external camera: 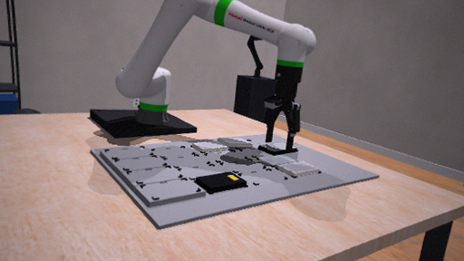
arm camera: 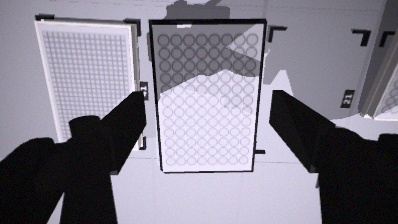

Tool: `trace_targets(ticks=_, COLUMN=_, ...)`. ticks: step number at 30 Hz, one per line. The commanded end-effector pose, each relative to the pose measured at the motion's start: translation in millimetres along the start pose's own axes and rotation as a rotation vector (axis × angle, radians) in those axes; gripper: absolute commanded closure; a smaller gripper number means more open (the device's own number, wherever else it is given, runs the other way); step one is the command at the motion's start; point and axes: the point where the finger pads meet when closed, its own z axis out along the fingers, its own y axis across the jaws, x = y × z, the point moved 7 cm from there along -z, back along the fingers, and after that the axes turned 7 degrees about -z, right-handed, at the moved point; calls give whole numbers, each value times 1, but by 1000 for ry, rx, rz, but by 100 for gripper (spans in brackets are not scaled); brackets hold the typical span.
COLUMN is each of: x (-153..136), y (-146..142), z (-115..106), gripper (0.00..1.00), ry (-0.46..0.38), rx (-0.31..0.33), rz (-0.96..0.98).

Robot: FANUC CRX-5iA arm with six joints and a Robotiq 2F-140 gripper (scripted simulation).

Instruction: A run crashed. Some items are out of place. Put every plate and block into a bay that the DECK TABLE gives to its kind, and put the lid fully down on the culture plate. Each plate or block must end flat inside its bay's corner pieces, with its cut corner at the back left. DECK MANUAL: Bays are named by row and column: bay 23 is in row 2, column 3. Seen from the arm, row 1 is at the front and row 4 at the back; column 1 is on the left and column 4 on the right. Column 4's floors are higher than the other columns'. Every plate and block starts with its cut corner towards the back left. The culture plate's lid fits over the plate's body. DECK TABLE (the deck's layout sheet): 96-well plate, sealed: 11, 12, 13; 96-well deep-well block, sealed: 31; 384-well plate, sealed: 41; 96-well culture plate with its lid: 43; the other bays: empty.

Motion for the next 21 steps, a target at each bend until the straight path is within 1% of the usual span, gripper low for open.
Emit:
trace_targets(ticks=1, x=0, y=-1, z=0, gripper=30, ry=0, rx=3, rz=0)
trace_targets(ticks=8, x=0, y=-1, z=10, gripper=30, ry=0, rx=3, rz=0)
trace_targets(ticks=21, x=0, y=-1, z=10, gripper=30, ry=0, rx=3, rz=0)
